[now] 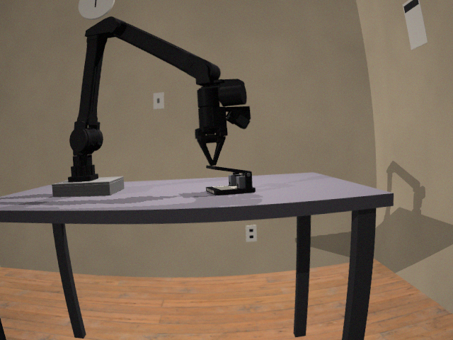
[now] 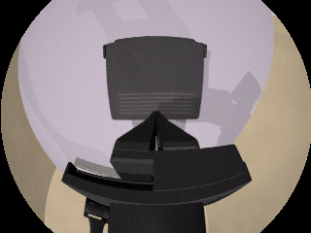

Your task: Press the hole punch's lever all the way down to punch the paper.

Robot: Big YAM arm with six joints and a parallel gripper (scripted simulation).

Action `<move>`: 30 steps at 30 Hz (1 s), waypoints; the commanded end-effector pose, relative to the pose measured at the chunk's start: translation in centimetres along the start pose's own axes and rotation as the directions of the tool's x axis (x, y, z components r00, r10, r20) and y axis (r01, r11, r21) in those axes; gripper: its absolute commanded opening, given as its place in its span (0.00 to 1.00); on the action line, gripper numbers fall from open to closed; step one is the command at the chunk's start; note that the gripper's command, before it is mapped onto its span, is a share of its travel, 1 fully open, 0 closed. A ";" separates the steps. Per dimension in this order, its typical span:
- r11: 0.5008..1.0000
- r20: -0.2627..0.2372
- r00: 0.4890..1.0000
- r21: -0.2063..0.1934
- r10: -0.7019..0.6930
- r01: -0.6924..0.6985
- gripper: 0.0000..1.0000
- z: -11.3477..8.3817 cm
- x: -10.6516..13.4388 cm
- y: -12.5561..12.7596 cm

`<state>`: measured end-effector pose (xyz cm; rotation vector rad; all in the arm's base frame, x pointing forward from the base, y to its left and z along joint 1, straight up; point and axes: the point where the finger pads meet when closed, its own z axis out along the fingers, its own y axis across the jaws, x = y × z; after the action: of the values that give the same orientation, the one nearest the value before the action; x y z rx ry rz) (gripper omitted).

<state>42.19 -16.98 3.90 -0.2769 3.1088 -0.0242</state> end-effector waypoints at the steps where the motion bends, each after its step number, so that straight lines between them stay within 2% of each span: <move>1: 1.000 -0.010 1.000 -0.004 -0.005 0.005 0.00 -0.1 -1.1 -0.2; 16: 1.000 -0.011 1.000 -0.002 0.005 -0.006 0.00 -1.6 -1.3 -0.5; 30: 1.000 -0.017 1.000 -0.005 0.005 -0.005 0.00 -1.6 -0.8 -0.2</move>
<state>42.51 -16.95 4.98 -0.2814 3.1247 -0.0115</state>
